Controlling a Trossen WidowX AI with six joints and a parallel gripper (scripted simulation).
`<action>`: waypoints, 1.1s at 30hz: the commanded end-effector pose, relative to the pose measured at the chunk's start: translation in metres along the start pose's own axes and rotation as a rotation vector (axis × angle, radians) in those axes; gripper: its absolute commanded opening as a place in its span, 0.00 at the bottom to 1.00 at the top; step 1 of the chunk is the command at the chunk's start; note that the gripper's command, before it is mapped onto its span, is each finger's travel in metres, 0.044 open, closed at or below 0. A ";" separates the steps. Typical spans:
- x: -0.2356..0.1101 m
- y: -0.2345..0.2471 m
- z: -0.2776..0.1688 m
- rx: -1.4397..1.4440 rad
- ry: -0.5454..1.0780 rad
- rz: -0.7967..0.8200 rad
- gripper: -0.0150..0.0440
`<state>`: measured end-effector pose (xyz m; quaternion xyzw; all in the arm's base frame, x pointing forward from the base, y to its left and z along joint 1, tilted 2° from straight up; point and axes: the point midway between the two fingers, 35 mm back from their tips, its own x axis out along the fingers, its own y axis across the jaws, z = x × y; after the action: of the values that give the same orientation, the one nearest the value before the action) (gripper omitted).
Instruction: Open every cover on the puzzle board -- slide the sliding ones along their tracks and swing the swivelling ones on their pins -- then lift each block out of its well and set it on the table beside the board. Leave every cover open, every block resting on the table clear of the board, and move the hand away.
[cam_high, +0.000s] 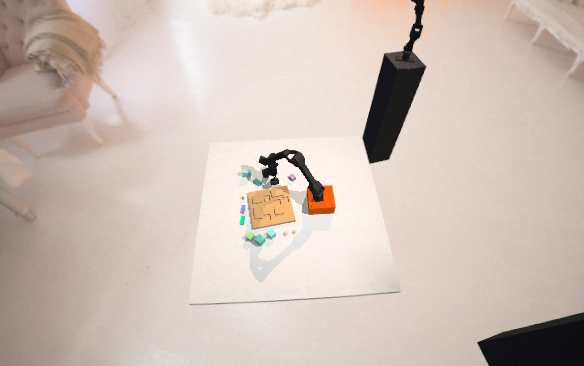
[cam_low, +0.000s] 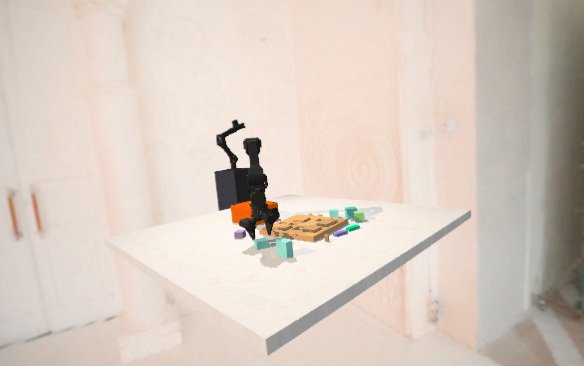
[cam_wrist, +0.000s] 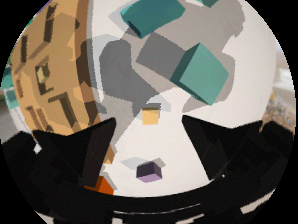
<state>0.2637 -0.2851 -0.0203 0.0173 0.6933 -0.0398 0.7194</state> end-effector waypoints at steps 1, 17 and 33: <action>-0.014 -0.002 0.003 -0.001 -0.010 -0.008 1.00; -0.065 -0.001 0.001 -0.004 -0.011 -0.005 1.00; -0.070 0.056 0.039 -0.675 -0.014 -0.004 0.42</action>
<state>0.2956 -0.2441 0.0495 -0.1650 0.6765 0.1329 0.7053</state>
